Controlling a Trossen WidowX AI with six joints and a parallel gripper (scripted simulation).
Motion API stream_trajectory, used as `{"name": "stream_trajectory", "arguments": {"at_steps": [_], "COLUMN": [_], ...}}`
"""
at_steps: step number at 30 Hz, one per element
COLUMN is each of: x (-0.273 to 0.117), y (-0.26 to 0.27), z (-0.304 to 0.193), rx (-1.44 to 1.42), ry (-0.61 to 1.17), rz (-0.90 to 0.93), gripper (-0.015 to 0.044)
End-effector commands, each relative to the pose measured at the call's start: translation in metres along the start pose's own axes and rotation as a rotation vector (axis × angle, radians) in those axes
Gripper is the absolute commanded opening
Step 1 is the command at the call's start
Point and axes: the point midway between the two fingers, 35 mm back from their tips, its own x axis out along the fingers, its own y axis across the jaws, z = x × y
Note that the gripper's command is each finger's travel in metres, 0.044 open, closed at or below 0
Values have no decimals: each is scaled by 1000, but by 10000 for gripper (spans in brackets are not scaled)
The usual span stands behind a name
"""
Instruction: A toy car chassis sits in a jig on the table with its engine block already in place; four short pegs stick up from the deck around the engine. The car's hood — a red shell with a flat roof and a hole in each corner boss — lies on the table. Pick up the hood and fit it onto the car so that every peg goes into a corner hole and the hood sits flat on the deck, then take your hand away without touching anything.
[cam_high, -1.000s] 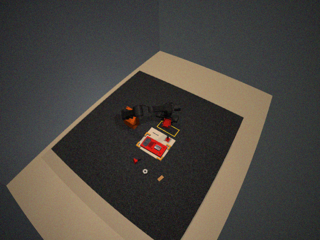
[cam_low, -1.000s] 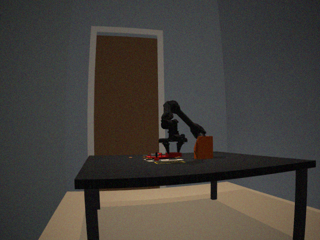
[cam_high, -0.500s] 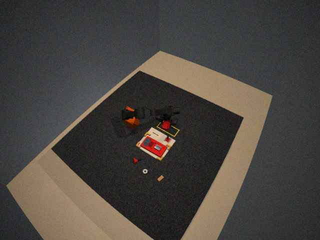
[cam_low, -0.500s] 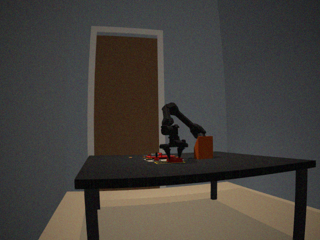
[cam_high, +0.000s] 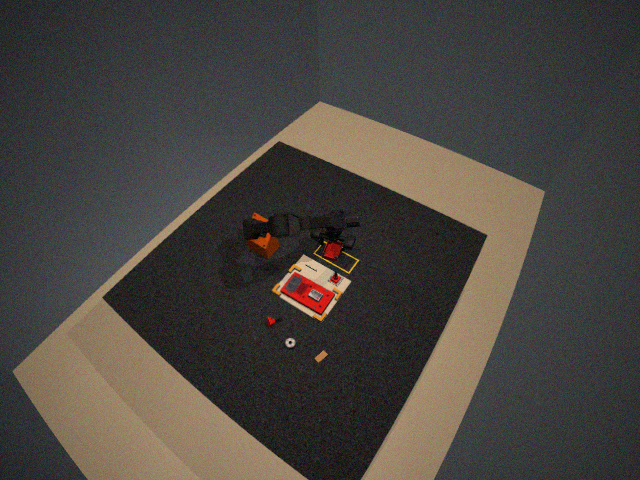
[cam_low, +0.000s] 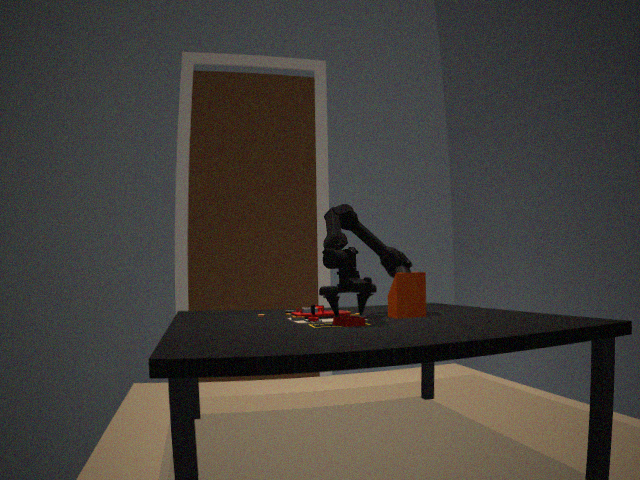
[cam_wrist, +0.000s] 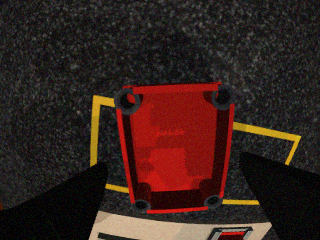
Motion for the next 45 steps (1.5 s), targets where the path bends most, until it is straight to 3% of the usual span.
{"name": "stream_trajectory", "arguments": {"at_steps": [1,6,21,28,34,45], "x": [-24,-72,-65,-42,-43,-42], "y": [-3,0,-2,9,7,6], "z": [2,2,3,-3,-16,-19], "rx": [5,4,-1,-21,-16,-14], "ry": [-7,-6,-18,-479,-906,-951], "rz": [-12,-21,-28,112,30,7], "gripper": [440,440,440,440,440,440]}}
